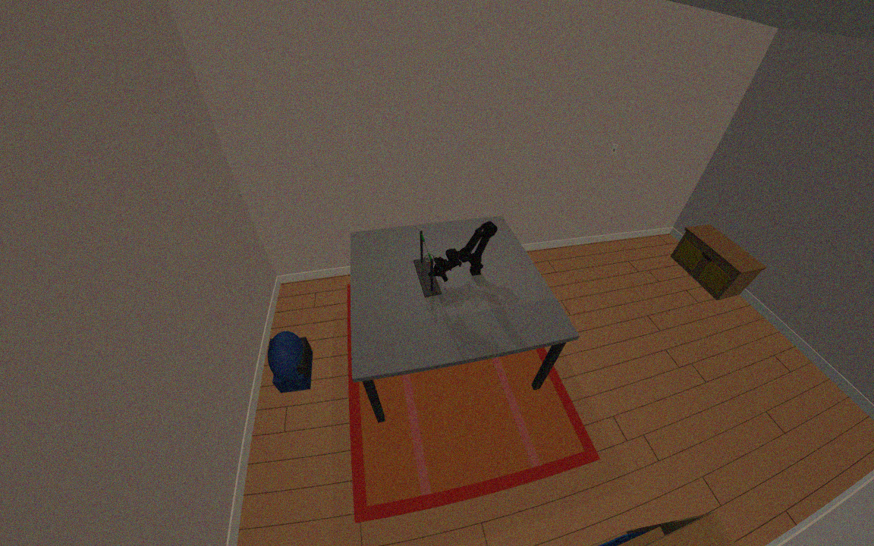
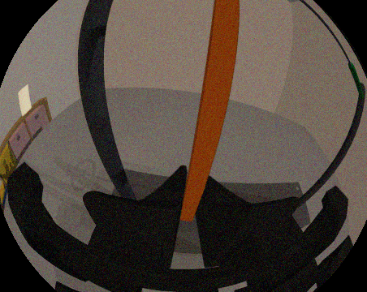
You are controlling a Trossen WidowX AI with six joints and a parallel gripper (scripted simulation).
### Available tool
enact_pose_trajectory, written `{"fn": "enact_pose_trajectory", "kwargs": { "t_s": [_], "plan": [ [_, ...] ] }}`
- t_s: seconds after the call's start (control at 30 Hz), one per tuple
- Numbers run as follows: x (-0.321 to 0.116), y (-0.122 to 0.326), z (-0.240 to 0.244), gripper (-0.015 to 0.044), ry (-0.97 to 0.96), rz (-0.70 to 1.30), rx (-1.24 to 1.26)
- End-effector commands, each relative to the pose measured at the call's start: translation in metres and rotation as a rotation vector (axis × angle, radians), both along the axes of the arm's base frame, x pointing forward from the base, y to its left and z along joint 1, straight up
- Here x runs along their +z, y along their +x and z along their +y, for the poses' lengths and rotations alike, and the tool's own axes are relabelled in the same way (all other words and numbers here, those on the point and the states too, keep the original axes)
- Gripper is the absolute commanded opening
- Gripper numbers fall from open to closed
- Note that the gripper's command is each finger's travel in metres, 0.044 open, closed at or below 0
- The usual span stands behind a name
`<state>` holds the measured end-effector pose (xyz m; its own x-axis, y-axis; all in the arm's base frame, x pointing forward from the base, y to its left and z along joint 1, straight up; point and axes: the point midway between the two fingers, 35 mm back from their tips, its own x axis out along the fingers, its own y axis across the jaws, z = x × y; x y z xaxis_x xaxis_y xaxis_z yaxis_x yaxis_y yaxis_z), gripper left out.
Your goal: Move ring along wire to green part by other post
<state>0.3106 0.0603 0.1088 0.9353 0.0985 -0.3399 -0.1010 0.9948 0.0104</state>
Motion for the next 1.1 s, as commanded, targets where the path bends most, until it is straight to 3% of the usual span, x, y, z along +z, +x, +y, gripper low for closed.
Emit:
{"fn": "enact_pose_trajectory", "kwargs": {
  "t_s": [0.0,0.3,0.7,1.07],
  "plan": [
    [-0.001,0.0,-0.001,-0.015,0.002,0.001,-0.005],
    [-0.001,0.0,-0.001,-0.015,0.002,0.001,-0.005],
    [0.0,-0.001,0.0,0.016,0.0,0.0,0.0],
    [0.008,-0.016,-0.001,0.016,0.001,0.001,-0.002]
  ]
}}
